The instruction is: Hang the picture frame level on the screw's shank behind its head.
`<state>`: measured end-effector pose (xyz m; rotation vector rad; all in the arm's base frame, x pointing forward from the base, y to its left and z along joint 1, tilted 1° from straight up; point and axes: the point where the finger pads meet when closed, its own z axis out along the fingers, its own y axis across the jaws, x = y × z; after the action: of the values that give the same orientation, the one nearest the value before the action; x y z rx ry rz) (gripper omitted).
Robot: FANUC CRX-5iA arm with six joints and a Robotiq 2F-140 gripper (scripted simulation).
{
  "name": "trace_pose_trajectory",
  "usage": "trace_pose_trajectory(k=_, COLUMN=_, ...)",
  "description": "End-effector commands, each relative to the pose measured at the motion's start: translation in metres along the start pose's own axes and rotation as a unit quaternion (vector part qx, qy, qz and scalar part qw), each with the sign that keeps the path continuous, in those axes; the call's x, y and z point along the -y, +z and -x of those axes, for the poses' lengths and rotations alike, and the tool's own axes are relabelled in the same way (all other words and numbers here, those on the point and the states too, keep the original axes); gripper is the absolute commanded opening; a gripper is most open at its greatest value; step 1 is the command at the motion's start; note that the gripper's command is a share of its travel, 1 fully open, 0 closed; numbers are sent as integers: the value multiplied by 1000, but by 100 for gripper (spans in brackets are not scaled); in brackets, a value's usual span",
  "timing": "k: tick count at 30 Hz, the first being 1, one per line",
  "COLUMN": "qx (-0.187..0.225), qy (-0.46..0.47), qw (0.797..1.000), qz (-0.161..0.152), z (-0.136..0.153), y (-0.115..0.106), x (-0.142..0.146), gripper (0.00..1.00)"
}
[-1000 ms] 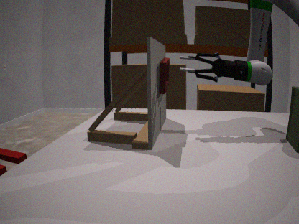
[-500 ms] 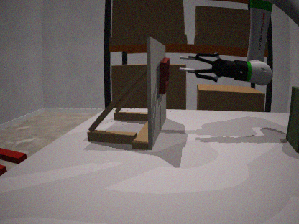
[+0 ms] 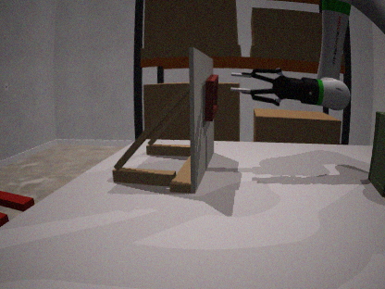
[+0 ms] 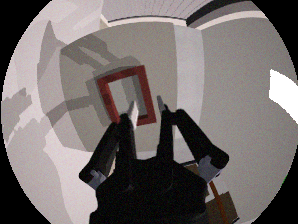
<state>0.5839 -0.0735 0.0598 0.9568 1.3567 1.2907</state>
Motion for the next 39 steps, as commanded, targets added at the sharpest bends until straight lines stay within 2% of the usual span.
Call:
trace_pose_trajectory(k=1, qx=0, qy=0, qw=1000, qz=0, z=0, y=0, x=0, gripper=29)
trace_pose_trajectory(k=16, qx=0, qy=0, qw=1000, qz=0, z=0, y=9, x=0, gripper=29)
trace_pose_trajectory(k=39, qx=0, qy=0, qw=1000, qz=0, z=0, y=44, x=0, gripper=29)
